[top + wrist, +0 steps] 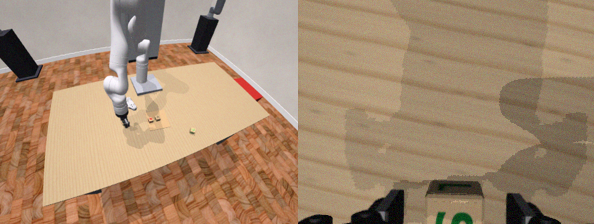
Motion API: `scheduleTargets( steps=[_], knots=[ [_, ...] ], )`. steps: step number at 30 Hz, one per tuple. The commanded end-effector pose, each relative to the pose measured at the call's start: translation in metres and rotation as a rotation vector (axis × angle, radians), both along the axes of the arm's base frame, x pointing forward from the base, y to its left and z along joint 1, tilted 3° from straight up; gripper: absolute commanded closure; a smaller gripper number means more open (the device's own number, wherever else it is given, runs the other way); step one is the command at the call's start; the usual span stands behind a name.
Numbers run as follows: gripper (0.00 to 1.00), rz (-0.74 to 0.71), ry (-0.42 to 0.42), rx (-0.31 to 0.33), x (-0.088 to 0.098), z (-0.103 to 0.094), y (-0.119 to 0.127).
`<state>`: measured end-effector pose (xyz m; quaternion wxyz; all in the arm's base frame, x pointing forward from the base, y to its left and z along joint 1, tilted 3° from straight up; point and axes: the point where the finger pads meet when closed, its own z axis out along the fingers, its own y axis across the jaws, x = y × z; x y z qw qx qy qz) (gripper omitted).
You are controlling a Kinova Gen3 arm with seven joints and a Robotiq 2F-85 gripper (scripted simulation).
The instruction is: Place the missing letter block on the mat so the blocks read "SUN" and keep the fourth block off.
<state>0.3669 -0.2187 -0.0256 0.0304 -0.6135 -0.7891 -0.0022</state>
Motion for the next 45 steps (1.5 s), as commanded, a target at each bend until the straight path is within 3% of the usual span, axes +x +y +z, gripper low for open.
scheduleTargets(
  steps=[1, 27, 28, 44, 45],
  knots=[
    [0.33, 0.0, -0.001, -0.001, 0.0005, 0.0005, -0.0003],
    [0.33, 0.0, -0.001, -0.001, 0.0005, 0.0005, -0.0003],
    [0.54, 0.0, -0.001, -0.001, 0.0005, 0.0005, -0.0003],
    [0.54, 0.0, -0.001, -0.001, 0.0005, 0.0005, -0.0003],
    [0.74, 0.0, -0.001, -0.001, 0.0005, 0.0005, -0.0003]
  ],
)
